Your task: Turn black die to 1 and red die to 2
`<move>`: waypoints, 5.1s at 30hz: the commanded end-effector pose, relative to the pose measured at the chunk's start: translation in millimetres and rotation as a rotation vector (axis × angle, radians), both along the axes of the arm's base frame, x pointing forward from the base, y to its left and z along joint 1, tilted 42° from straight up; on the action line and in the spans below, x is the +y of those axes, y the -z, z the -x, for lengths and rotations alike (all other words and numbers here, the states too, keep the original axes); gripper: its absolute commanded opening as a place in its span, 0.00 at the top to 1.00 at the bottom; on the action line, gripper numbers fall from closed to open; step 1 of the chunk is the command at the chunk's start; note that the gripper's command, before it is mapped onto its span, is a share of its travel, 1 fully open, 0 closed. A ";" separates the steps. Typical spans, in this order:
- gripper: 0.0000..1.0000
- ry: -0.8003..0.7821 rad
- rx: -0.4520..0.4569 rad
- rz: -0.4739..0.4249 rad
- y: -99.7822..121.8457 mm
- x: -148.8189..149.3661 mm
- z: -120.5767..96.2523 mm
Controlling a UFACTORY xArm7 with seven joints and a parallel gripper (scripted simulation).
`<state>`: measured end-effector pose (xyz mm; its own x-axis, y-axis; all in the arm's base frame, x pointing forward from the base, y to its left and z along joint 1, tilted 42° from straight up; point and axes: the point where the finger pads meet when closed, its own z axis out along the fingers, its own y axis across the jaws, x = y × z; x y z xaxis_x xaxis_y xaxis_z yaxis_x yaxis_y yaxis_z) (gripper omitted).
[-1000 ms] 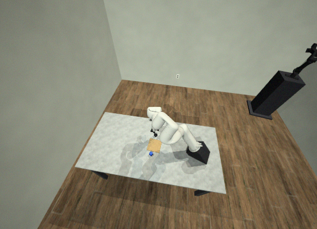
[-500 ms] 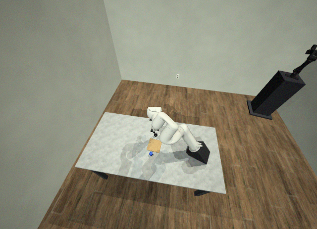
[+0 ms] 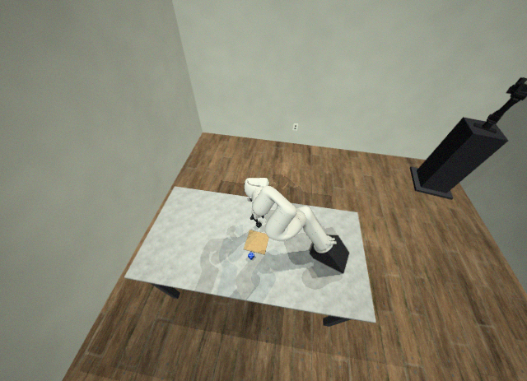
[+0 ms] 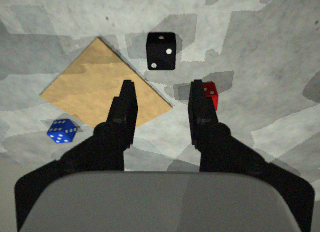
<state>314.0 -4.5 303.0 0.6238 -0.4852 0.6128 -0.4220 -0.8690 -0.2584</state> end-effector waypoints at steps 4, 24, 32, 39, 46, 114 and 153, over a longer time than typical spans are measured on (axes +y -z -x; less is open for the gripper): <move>0.53 0.000 -0.002 0.000 2.5 -0.3 -3.2; 0.53 0.000 -0.002 0.000 21.3 -1.9 -20.4; 0.53 0.000 -0.002 0.000 27.7 -2.5 -26.2; 0.53 0.000 -0.002 0.000 33.1 -2.9 -31.2; 0.53 0.000 -0.002 0.000 35.3 -3.1 -33.2; 0.53 0.000 -0.002 0.000 35.8 -3.3 -34.7; 0.53 0.000 -0.002 0.000 42.5 -4.2 -40.6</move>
<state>351.0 -8.1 263.6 0.6237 -0.4851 0.6129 -0.4221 -0.8690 -0.2583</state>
